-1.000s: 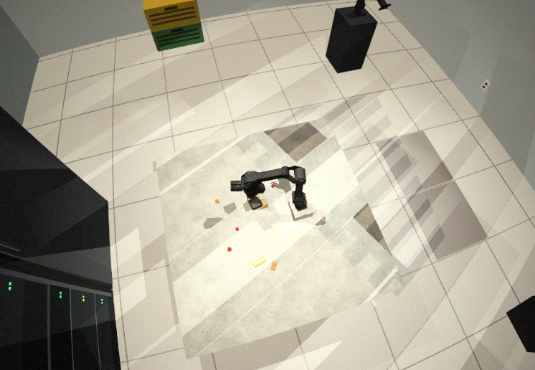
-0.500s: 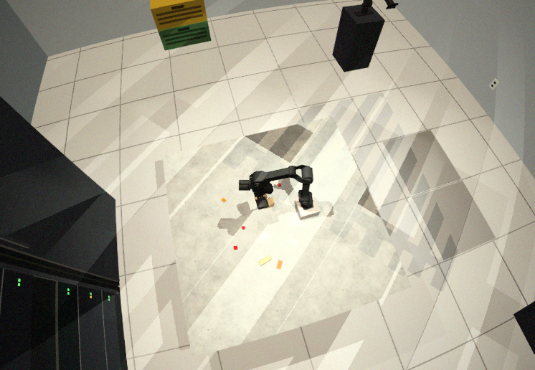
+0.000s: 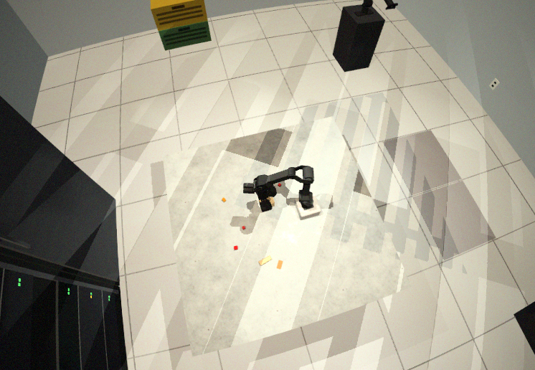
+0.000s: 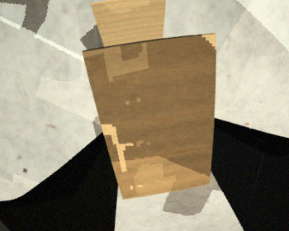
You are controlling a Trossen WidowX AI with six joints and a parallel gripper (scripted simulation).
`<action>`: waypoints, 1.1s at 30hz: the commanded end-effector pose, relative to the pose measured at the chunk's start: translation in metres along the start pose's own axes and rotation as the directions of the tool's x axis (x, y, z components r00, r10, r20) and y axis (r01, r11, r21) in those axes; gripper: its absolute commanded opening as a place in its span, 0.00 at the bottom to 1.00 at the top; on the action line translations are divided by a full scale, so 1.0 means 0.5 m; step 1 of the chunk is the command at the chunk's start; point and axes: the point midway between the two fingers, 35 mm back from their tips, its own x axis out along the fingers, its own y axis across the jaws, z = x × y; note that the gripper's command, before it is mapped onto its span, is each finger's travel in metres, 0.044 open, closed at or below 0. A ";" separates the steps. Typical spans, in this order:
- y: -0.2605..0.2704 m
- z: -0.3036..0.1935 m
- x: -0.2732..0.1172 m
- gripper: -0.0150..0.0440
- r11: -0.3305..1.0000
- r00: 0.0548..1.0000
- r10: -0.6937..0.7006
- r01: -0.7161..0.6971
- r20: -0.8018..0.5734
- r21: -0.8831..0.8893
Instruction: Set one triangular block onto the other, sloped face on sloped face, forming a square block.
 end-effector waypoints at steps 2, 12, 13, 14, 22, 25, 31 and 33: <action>0.001 0.006 0.019 0.25 1.000 1.000 -0.001 0.001 -0.006 -0.005; 0.004 0.025 0.056 0.25 1.000 1.000 0.005 -0.005 -0.012 -0.002; 0.004 0.025 0.056 0.25 1.000 1.000 0.006 -0.006 -0.012 -0.001; 0.004 0.025 0.056 0.25 1.000 1.000 0.005 -0.005 -0.011 -0.002; 0.006 0.024 0.056 0.25 1.000 1.000 0.006 -0.006 -0.012 -0.003; 0.006 0.024 0.057 0.25 1.000 1.000 0.006 -0.006 -0.012 -0.003; 0.006 0.024 0.056 0.25 1.000 1.000 0.006 -0.006 -0.013 -0.005; 0.007 0.023 0.056 0.25 1.000 1.000 0.006 -0.006 -0.013 -0.005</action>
